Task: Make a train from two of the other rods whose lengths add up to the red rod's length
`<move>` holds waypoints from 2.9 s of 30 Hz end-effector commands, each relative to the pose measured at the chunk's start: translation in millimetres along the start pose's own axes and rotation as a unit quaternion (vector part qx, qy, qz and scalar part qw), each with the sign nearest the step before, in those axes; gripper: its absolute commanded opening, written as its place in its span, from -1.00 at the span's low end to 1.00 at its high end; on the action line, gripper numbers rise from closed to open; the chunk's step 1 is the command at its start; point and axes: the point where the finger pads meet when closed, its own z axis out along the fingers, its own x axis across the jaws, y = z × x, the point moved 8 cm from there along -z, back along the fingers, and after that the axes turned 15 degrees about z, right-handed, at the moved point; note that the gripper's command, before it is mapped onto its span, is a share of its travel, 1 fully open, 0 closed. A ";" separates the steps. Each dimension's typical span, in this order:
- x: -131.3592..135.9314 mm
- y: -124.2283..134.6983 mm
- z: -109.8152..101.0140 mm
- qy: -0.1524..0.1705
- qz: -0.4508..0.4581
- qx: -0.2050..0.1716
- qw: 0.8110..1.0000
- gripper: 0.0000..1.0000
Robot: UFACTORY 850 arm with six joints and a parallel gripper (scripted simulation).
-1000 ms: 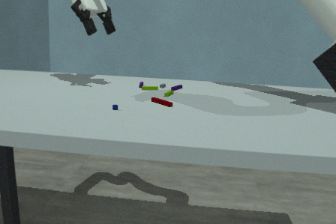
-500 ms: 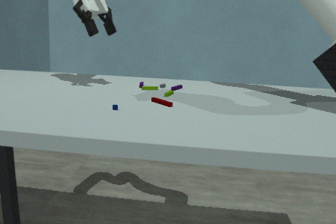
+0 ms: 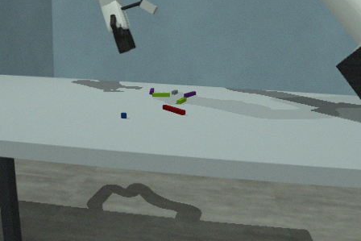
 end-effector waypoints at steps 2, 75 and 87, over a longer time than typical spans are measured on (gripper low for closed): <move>-19.3 -12.5 20.8 -0.021 -0.086 -0.042 0.995 1.00; -65.3 -175.4 118.7 -0.056 -0.670 -0.162 0.722 1.00; -65.3 -175.4 118.7 -0.056 -0.670 -0.162 0.722 1.00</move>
